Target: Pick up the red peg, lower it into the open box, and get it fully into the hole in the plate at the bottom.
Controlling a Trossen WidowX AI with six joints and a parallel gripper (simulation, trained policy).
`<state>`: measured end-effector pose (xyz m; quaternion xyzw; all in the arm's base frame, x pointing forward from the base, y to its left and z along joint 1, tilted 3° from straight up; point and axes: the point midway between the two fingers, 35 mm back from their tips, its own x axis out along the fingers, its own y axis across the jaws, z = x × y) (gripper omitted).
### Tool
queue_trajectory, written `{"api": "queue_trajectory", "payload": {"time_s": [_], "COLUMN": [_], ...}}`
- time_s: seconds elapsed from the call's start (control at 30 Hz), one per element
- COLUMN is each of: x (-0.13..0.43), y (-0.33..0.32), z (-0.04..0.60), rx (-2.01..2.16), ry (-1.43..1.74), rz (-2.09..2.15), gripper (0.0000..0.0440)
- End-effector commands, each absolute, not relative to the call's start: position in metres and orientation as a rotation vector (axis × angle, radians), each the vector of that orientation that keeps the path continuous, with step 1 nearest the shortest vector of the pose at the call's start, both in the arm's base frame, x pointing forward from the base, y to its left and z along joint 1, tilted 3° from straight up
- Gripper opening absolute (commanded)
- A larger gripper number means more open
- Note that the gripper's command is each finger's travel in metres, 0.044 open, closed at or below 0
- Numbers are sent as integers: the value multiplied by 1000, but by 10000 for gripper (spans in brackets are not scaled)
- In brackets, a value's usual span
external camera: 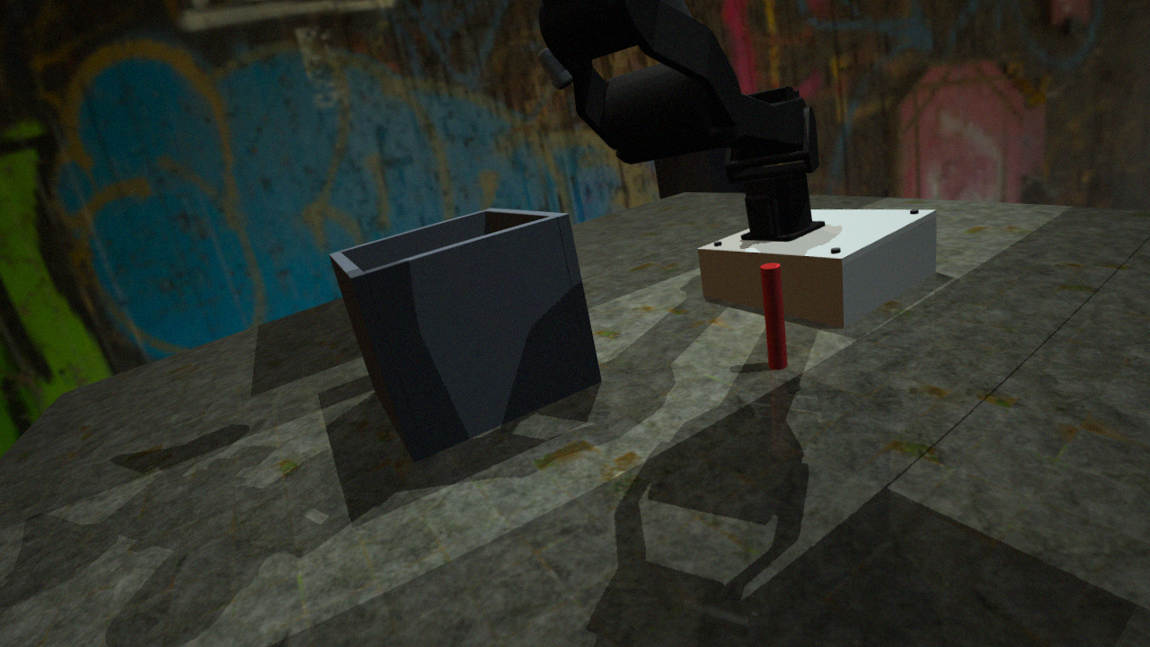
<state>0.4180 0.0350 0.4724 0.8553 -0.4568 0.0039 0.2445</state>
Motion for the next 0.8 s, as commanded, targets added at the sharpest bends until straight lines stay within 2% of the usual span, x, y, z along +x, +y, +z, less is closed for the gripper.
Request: {"api": "queue_trajectory", "payload": {"time_s": [0.0,0.03,0.4,0.77], "x": [414,409,350,288], "y": [37,40,86,103], "z": [476,480,533,574], "rx": [2345,2361,2658,2965], "ry": [-1246,-1244,-1106,-954], "rz": [22,38,363,699], "gripper": [422,440,440,440]}}
